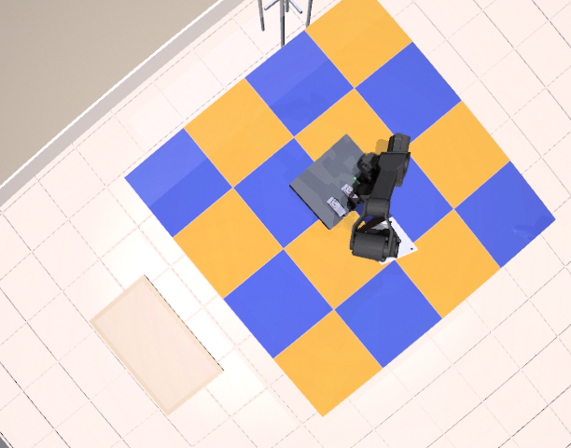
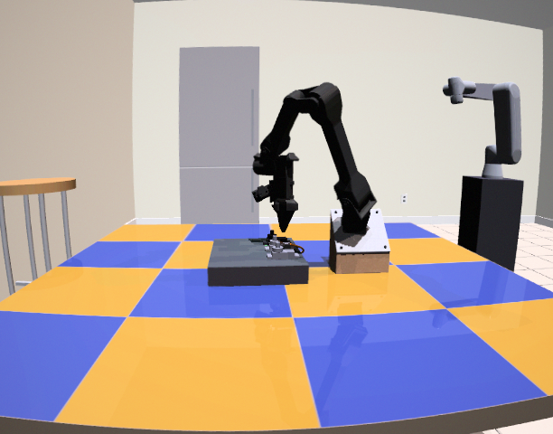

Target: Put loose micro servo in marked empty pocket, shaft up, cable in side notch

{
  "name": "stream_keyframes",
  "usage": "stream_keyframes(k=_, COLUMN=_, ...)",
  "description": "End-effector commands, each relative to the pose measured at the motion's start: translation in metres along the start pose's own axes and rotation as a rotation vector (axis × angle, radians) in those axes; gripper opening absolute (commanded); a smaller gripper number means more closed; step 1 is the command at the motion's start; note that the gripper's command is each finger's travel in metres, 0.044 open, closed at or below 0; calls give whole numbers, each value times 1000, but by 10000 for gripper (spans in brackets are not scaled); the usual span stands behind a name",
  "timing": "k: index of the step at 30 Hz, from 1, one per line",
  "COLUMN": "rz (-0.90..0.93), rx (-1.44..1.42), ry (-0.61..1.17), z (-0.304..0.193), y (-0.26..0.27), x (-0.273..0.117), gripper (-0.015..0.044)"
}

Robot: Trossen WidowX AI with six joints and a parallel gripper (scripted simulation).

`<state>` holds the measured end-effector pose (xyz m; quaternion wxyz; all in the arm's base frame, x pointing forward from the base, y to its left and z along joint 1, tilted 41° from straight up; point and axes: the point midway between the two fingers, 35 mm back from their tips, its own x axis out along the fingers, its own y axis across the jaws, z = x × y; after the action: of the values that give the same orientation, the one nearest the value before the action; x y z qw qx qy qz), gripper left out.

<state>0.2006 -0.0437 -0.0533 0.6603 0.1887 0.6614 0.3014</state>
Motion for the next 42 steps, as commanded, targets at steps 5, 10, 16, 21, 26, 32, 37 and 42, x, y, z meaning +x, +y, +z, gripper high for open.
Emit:
stream_keyframes(k=5, rz=-3, rx=-2, ry=-2, z=15, y=-3, x=-11, gripper=292)
stream_keyframes(k=10, rz=-8, rx=-5, ry=-4, z=58, y=-8, x=-37, gripper=424)
stream_keyframes(k=16, rz=-6, rx=-12, ry=-2, z=107, y=-2, x=-67, gripper=440)
stream_keyframes(k=21, rz=-8, rx=-14, ry=-3, z=111, y=-1, x=-79, gripper=440)
stream_keyframes(k=26, rz=-19, rx=-25, ry=-10, z=102, y=0, x=-118, gripper=440)
stream_keyframes(k=32, rz=-19, rx=-25, ry=-10, z=102, y=0, x=-118, gripper=440)
stream_keyframes(k=37, rz=-19, rx=-25, ry=-10, z=102, y=0, x=-118, gripper=440)
stream_keyframes(k=42, rz=-19, rx=-25, ry=-10, z=102, y=0, x=-118, gripper=440)
